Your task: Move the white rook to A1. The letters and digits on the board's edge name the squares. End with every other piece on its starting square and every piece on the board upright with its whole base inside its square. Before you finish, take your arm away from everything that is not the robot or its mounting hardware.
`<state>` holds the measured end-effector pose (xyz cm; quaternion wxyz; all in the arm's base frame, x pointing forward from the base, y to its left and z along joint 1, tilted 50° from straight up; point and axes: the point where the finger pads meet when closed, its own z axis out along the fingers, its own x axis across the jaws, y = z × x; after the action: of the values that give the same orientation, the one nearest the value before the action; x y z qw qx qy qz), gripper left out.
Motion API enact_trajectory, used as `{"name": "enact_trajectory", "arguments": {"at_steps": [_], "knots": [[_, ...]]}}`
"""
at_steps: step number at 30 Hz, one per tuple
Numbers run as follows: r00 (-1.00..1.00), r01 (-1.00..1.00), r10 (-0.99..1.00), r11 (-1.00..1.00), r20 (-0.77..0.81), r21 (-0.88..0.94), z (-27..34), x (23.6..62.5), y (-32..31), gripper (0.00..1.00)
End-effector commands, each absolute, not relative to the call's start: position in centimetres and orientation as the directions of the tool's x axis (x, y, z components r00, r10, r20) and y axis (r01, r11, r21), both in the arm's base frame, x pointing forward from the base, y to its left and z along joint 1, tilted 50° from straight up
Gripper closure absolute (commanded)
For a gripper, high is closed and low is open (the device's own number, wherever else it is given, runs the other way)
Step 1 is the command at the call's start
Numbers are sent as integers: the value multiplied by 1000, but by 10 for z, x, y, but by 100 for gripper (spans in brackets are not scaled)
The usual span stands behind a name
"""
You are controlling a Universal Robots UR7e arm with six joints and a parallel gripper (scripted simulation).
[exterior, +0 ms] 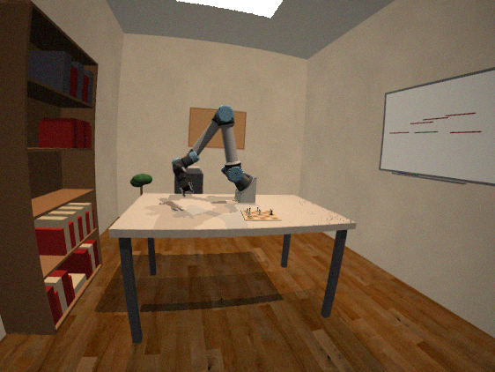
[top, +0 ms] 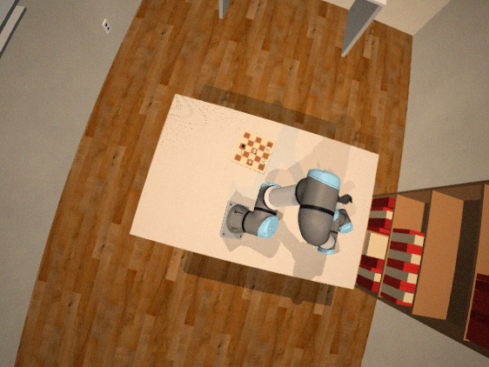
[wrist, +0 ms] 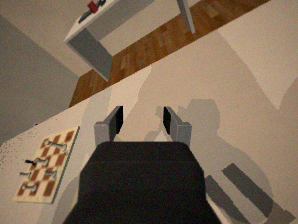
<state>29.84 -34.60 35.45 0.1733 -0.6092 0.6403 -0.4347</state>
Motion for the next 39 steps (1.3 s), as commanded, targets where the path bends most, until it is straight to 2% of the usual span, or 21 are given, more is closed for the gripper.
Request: {"name": "enact_trajectory", "arguments": {"at_steps": [1, 12, 14, 26, 39], "knots": [[-63, -666, -945, -200, 321, -719, 334, 304, -335, 0], [450, -679, -849, -526, 277, -512, 251, 326, -296, 0], [450, -679, -849, -526, 277, -512, 251, 326, -296, 0], [744, -564, -650, -737, 158, -373, 192, 343, -268, 0], [850, -475, -521, -822, 78, -315, 163, 351, -255, 0]]}}
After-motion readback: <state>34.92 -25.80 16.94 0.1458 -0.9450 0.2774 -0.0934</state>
